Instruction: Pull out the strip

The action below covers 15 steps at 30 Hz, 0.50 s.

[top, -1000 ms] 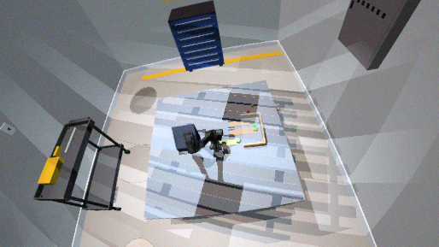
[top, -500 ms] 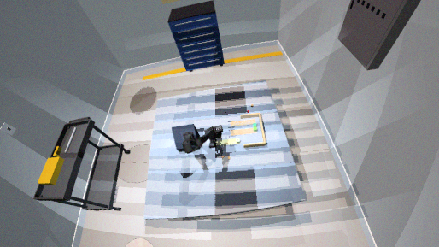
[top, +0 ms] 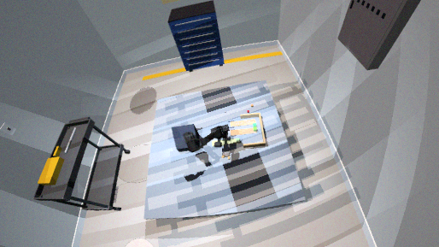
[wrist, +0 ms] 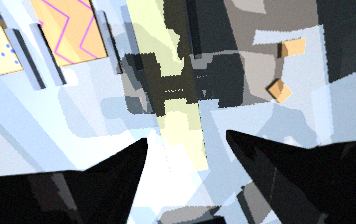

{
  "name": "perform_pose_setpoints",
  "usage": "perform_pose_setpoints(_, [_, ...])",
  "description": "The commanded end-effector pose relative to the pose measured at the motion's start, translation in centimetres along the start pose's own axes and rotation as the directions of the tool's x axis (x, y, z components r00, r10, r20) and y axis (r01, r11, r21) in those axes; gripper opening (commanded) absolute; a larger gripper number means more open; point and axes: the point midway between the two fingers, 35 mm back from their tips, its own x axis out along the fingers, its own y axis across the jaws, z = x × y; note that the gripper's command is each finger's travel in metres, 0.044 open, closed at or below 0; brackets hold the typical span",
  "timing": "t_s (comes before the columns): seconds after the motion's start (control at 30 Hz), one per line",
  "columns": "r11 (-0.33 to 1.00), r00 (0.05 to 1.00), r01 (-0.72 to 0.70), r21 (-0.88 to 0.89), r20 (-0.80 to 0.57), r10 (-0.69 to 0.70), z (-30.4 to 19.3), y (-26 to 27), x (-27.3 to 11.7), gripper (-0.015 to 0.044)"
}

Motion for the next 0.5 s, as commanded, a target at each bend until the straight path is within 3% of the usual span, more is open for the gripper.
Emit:
perform_pose_setpoints(0.0, [1.0, 1.0, -0.002, 0.005, -0.005, 0.002, 1.6, 0.2, -0.1, 0.044])
perform_pose_setpoints(0.47, [1.0, 1.0, -0.002, 0.007, -0.003, 0.002, 6.5, 0.6, -0.8, 0.044])
